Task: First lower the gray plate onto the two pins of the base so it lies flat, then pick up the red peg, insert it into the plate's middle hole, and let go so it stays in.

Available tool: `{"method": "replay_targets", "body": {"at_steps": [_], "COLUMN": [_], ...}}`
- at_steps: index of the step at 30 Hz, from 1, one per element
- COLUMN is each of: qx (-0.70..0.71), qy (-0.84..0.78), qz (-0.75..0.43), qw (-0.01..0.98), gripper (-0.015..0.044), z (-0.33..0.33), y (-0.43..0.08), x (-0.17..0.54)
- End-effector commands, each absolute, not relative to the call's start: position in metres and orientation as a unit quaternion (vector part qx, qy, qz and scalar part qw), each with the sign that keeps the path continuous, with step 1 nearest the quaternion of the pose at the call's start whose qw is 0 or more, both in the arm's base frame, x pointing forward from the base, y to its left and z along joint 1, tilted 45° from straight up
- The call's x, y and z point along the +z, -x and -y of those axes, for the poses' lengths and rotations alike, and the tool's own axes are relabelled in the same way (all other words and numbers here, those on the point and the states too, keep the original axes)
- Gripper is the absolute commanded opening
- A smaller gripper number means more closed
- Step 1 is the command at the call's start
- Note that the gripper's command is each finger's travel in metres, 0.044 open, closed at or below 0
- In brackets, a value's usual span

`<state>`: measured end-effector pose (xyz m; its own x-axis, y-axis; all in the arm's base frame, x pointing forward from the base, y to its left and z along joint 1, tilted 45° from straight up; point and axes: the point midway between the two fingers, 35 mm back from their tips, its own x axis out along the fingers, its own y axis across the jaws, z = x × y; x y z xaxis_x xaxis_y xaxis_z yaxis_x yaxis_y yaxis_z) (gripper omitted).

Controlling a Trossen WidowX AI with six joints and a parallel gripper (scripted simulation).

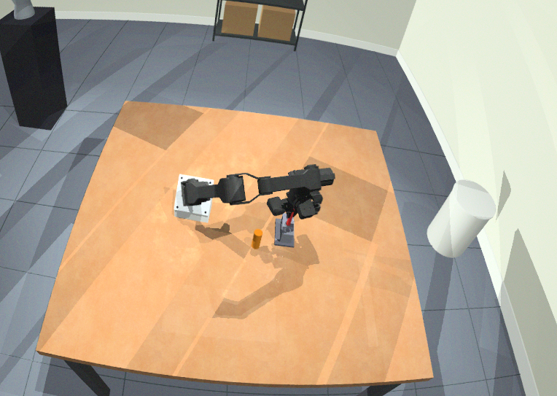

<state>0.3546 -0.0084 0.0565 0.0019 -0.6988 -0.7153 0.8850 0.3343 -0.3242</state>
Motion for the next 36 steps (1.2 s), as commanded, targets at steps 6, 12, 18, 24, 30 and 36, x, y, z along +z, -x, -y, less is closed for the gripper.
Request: {"method": "replay_targets", "body": {"at_steps": [6,12,18,24,30,36], "qx": [-0.566,-0.566,-0.565,-0.565,-0.565,-0.565], "qy": [-0.110,-0.110,-0.106,-0.106,-0.106,-0.106], "qz": [-0.422,-0.422,-0.423,-0.424,-0.424,-0.424], "qw": [0.699,0.699,0.700,0.700,0.700,0.700], "gripper": [0.0150,0.0150,0.0150,0.0150,0.0150,0.0150], "z": [0.008,0.008,0.005,0.002,-0.001,-0.003], "y": [-0.355,-0.355,-0.354,-0.353,-0.352,-0.351], "x": [0.057,0.057,0.059,0.061,0.063,0.066]}}
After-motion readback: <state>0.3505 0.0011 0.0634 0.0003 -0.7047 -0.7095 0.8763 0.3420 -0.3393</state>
